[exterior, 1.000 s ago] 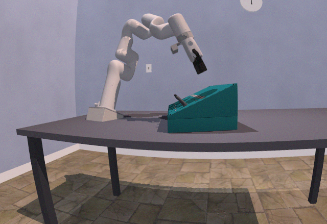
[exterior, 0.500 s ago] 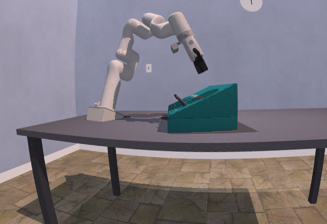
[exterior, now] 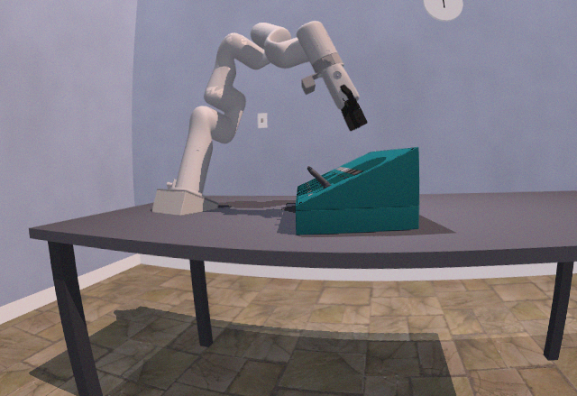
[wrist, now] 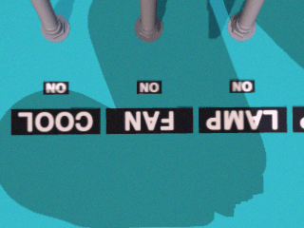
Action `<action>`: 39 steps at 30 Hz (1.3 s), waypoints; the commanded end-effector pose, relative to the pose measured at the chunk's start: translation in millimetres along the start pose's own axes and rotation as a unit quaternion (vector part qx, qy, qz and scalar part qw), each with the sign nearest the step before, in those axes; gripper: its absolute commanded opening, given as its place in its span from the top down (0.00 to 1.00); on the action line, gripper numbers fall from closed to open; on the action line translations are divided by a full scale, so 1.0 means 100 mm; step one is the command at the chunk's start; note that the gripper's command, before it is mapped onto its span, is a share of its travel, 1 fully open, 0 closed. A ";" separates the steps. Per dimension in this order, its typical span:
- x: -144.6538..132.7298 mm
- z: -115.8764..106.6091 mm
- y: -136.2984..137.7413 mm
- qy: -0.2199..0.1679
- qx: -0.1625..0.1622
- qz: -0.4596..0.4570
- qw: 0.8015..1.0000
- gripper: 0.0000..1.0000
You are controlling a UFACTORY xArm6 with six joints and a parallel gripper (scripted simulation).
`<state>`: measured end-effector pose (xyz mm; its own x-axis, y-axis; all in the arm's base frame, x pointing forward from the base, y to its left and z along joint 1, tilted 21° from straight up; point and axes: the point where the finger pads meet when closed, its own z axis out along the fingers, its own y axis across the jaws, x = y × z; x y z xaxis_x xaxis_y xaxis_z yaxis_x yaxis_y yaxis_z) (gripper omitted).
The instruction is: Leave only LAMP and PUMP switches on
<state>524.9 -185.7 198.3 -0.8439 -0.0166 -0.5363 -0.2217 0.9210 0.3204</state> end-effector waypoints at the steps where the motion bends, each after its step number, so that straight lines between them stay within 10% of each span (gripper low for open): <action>1: -0.02 -0.02 0.00 -0.002 0.001 -0.001 1.000 0.00; 39: -0.02 -0.02 -0.17 -0.002 0.001 -0.001 1.000 0.00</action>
<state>526.7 -194.2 195.3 -0.8439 -0.0162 -0.5363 -0.2212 0.9211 0.3203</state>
